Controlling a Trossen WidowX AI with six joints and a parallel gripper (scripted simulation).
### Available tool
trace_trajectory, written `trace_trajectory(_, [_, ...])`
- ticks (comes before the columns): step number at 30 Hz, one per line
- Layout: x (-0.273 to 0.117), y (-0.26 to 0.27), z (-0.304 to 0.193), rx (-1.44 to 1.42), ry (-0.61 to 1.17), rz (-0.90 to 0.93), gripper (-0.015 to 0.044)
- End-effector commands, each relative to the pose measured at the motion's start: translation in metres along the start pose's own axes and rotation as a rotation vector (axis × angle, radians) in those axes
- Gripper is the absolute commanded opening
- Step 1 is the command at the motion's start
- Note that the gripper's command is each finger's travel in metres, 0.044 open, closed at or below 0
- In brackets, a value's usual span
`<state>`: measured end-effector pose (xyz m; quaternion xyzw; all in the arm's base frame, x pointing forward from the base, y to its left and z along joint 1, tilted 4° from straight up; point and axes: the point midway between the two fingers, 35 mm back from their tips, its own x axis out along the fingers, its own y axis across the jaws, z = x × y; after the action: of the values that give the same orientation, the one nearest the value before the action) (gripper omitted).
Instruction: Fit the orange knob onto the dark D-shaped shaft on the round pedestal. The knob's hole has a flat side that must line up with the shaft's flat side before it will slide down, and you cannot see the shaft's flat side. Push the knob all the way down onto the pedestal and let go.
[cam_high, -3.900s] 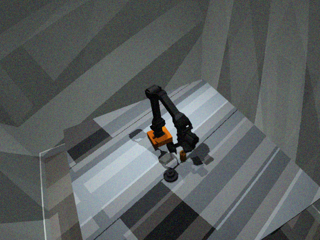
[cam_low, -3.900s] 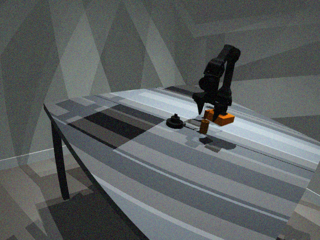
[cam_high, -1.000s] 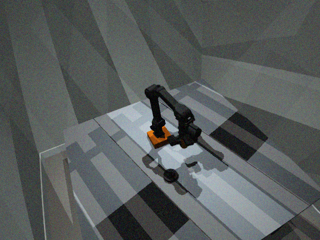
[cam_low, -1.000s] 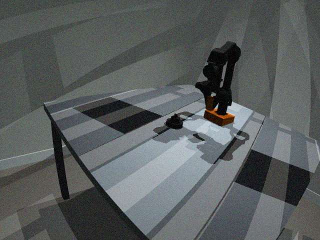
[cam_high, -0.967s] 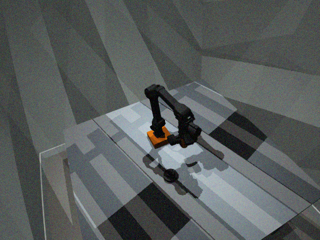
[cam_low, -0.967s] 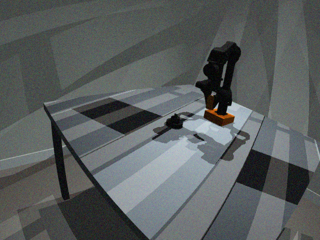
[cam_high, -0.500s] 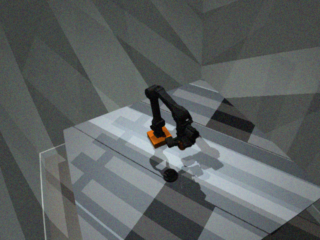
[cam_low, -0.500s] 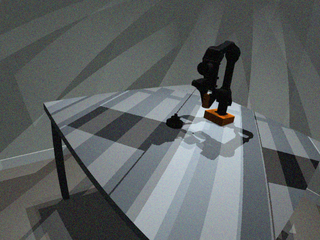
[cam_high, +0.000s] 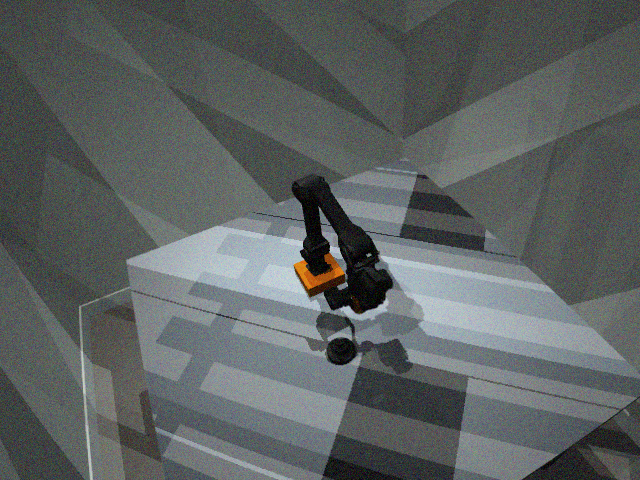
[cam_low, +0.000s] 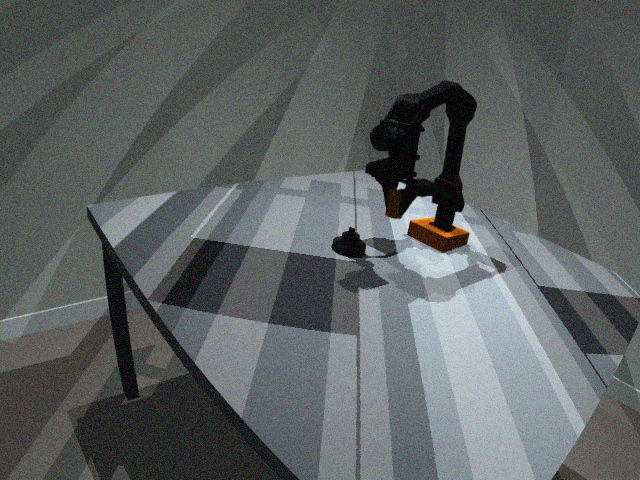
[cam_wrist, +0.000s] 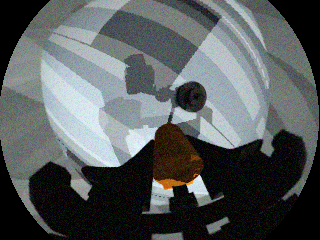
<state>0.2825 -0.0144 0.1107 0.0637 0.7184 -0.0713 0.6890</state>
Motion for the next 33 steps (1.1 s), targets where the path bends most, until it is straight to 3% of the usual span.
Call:
trace_trajectory(1, [0.002, -0.009, 0.009, -0.003, -0.010, -0.005, 0.0000])
trace_trajectory(33, [0.033, -0.087, 0.046, -0.006, -0.011, -0.008, 0.0000])
